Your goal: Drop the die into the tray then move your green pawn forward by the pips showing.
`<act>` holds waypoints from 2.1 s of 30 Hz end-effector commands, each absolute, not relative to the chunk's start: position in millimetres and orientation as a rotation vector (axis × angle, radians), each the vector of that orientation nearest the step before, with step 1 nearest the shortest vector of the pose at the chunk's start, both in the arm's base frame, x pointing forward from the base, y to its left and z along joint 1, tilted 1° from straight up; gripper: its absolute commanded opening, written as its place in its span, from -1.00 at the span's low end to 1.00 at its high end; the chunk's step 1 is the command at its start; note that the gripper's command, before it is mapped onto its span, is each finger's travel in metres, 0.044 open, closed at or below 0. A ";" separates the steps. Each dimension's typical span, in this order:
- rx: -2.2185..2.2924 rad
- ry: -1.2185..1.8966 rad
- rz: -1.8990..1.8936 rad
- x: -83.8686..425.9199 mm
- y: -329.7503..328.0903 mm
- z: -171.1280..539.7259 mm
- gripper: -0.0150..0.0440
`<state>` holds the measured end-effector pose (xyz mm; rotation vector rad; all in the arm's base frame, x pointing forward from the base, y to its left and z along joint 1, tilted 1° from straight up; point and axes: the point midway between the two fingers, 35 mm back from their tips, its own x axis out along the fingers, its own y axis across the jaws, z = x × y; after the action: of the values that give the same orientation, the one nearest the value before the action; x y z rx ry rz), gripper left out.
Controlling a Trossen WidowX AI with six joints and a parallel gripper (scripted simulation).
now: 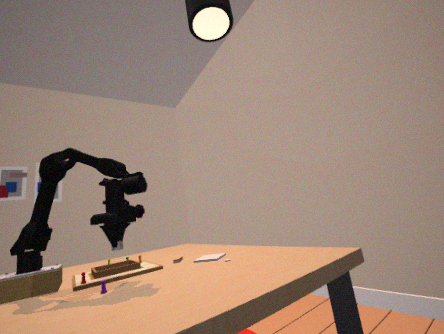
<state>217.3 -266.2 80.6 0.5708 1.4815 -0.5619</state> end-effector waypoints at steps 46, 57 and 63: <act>0.143 1.545 -0.113 269.5 -46.0 60.2 -0.49; 0.128 1.291 -0.124 275.2 -47.9 52.9 -0.49; 0.111 1.088 -0.134 279.5 -48.9 48.9 -0.49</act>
<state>279.5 -49.5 51.3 0.1109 1.1755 -0.1310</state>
